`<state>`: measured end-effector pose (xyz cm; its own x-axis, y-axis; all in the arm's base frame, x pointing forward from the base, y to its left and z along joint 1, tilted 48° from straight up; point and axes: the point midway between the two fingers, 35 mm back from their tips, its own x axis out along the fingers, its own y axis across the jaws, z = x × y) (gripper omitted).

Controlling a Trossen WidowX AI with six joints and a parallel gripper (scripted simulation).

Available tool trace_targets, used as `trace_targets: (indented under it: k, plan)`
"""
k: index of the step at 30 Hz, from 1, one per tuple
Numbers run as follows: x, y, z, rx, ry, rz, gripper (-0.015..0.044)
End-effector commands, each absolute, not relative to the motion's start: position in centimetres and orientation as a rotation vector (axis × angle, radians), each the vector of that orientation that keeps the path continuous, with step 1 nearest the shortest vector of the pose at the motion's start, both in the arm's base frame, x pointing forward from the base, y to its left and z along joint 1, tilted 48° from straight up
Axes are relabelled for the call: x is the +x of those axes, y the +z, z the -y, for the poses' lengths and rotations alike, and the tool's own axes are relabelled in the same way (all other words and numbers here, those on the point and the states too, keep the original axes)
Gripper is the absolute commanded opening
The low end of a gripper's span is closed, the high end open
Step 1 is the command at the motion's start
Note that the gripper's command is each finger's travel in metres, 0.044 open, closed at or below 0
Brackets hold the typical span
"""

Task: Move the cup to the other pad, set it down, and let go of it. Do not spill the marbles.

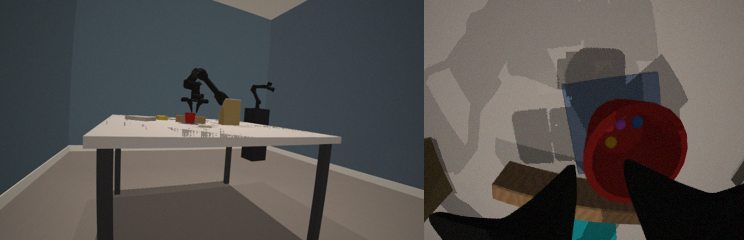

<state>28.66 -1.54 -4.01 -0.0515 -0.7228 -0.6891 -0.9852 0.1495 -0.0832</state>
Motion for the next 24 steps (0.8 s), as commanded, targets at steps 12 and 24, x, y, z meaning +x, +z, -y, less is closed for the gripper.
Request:
trace_targets:
  k: [12, 24]
  plan:
    - [28.1, -5.9, 3.5, -1.64, 0.572, -1.846, 0.0148]
    - [27.9, -6.7, 4.5, -1.641, 0.57, -1.848, 0.0148]
